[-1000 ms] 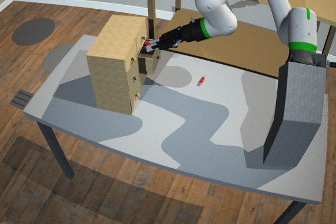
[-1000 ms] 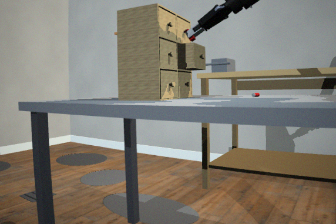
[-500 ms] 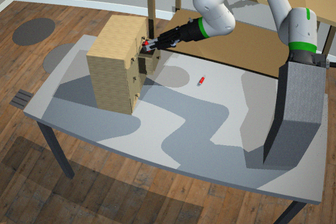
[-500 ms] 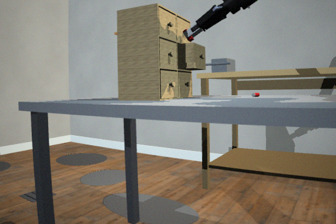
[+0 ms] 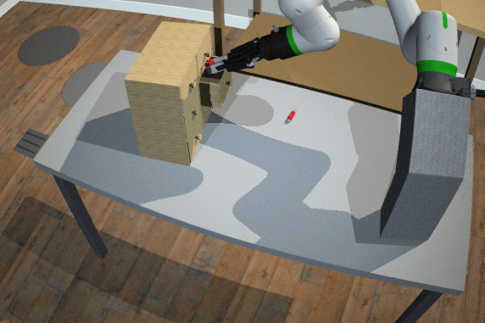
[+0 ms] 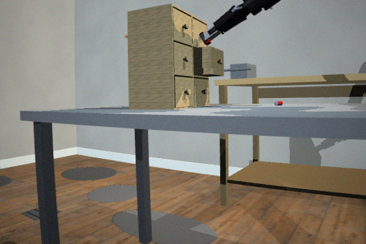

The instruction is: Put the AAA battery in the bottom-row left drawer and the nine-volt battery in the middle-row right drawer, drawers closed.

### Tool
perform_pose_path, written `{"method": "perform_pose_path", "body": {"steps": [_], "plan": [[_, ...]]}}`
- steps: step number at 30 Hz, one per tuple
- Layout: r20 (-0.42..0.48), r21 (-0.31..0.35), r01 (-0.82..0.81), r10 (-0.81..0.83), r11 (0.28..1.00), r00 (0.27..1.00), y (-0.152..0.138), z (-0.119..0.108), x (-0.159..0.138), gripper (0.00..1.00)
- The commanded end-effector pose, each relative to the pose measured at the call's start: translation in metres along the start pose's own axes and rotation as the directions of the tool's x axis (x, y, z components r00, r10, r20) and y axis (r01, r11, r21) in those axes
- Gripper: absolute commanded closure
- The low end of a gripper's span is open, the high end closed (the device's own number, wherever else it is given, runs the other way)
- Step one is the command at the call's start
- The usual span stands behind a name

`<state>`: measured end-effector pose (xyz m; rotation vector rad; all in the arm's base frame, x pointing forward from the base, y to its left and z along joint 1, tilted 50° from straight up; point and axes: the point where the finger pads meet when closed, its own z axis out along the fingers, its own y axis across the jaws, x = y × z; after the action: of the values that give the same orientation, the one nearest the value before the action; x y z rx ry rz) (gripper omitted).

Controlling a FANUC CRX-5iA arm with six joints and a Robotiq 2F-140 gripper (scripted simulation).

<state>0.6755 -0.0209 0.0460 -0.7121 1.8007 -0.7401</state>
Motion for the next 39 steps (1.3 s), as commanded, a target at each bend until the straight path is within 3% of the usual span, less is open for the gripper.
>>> {"method": "perform_pose_path", "body": {"steps": [1,7,17,18,39], "plan": [[0.0,0.0,0.0,0.0,1.0,1.0,0.0001,0.0,-0.0003,0.86],[0.0,0.0,0.0,0.0,1.0,1.0,0.0001,0.0,-0.0003,0.86],[0.0,0.0,0.0,0.0,1.0,1.0,0.0001,0.0,-0.0003,0.74],[0.0,0.0,0.0,0.0,1.0,1.0,0.0001,0.0,-0.0003,0.0],[0.0,0.0,0.0,0.0,1.0,1.0,0.0001,-0.0054,0.0025,0.0]]}}
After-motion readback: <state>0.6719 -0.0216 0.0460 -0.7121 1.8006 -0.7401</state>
